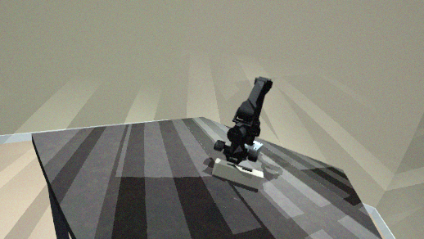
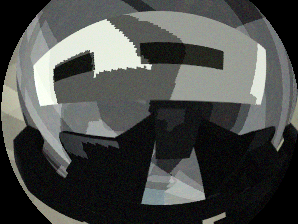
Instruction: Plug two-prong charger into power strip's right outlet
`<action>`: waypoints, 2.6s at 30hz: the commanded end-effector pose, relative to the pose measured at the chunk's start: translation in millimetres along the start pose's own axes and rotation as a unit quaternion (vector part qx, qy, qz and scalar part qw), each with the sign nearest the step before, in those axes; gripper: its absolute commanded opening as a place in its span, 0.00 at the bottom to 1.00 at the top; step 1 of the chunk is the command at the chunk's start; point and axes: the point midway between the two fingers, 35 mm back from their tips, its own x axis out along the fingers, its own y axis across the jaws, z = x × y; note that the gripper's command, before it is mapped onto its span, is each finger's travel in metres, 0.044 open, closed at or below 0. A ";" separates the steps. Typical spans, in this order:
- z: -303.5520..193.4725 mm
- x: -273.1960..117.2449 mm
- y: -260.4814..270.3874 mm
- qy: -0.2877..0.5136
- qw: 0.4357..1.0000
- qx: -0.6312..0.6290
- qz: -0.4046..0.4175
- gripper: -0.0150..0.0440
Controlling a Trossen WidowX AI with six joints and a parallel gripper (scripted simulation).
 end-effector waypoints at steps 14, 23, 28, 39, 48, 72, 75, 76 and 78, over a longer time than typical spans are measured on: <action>4.3 -1.5 -0.9 -0.001 1.000 0.003 -0.003 0.25; 4.6 -1.5 -1.0 -0.001 1.000 0.003 -0.003 0.25; 4.7 -1.2 -1.0 -0.001 1.000 0.003 -0.003 0.25; 8.2 -1.5 -1.0 -0.001 1.000 0.003 -0.003 0.25; 11.9 -1.8 -1.1 -0.001 1.000 0.003 -0.003 0.25; 21.4 -1.2 -1.1 -0.001 1.000 0.003 -0.003 0.25; 22.5 -1.0 -1.1 -0.001 1.000 0.003 -0.003 0.25; 22.6 -1.0 -1.1 -0.001 1.000 0.003 -0.003 0.25; 22.6 -1.0 -1.1 -0.001 1.000 0.003 -0.003 0.25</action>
